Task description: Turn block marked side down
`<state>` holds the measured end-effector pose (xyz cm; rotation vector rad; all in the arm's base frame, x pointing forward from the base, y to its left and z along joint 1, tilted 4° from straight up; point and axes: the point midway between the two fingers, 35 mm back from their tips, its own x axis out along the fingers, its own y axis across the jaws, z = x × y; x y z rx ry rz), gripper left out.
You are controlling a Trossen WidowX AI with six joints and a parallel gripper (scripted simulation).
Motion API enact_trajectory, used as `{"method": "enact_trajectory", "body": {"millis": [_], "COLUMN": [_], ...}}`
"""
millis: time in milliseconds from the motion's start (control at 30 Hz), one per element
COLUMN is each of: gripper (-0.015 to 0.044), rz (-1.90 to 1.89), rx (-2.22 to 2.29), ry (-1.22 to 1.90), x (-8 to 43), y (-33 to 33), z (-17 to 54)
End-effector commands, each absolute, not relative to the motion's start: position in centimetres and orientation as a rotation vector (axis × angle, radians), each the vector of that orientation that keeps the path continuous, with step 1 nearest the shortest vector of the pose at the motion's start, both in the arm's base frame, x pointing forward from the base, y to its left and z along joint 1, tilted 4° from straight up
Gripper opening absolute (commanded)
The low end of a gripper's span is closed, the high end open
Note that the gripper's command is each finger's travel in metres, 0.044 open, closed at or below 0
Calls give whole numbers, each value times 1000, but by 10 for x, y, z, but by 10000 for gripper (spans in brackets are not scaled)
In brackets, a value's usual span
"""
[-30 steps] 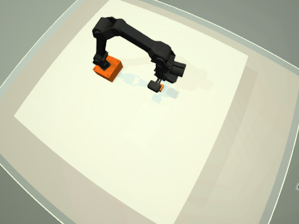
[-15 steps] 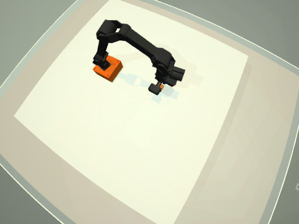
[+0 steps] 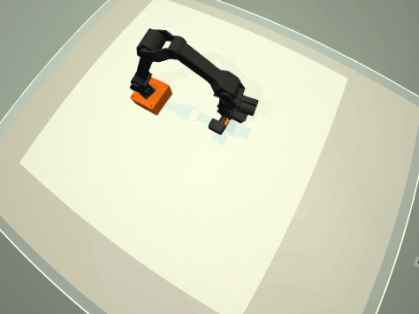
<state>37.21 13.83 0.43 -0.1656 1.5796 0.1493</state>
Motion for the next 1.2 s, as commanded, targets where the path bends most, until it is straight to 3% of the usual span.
{"method": "enact_trajectory", "body": {"millis": [0, 567, 900, 1167], "gripper": [440, 440, 177, 124], "rz": [153, 153, 153, 153], "rx": [-172, -172, -172, -172], "ry": [1600, 1601, 1601, 1601], "x": [368, 367, 367, 367], "y": [137, 137, 137, 137], "z": [-9, -29, -29, -29]}}
